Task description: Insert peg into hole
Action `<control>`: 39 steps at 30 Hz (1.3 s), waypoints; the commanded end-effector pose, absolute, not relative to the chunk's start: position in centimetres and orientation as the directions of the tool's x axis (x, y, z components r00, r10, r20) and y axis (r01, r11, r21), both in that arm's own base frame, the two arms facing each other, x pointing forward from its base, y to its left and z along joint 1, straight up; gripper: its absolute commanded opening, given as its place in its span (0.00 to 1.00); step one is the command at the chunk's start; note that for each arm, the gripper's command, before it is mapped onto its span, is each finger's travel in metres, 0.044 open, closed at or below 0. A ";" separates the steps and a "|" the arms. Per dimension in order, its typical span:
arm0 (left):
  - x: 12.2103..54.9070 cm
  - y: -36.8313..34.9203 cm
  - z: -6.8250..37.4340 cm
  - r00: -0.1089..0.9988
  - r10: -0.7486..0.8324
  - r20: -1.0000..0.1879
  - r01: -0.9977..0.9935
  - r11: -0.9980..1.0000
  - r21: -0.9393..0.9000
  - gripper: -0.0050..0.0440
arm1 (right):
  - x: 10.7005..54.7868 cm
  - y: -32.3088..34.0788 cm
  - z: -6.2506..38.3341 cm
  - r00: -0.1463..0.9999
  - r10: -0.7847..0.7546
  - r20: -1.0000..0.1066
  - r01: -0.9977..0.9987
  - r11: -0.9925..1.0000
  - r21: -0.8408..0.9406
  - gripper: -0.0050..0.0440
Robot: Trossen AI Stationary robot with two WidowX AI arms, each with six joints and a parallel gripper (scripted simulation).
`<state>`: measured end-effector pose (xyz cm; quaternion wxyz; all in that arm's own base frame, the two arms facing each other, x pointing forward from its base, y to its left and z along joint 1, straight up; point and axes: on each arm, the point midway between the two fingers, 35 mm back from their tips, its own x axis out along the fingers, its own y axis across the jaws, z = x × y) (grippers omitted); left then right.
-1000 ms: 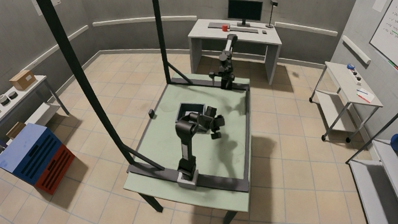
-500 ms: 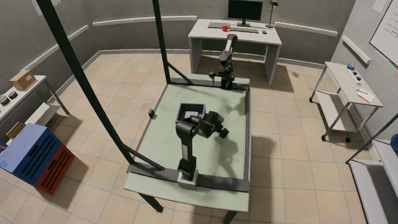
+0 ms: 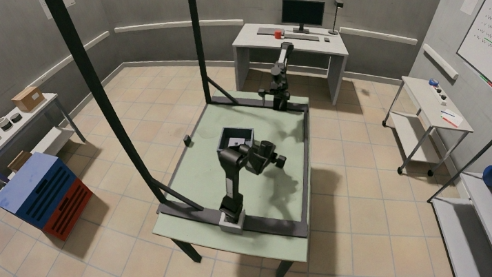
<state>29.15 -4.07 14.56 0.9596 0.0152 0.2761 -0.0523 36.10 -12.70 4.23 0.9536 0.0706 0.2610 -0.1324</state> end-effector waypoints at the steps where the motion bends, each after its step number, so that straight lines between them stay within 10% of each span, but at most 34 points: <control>1: 29.3 -4.0 15.2 0.852 -0.091 -0.516 0.106 0.994 -0.001 1.00 | 36.0 -12.7 3.7 0.830 -0.214 -0.516 0.285 0.956 0.062 0.15; 39: 29.3 -4.0 15.2 0.852 -0.091 -0.516 0.106 0.994 -0.001 1.00 | 36.2 -12.8 -0.2 0.832 -0.216 -0.511 0.286 0.956 0.064 0.15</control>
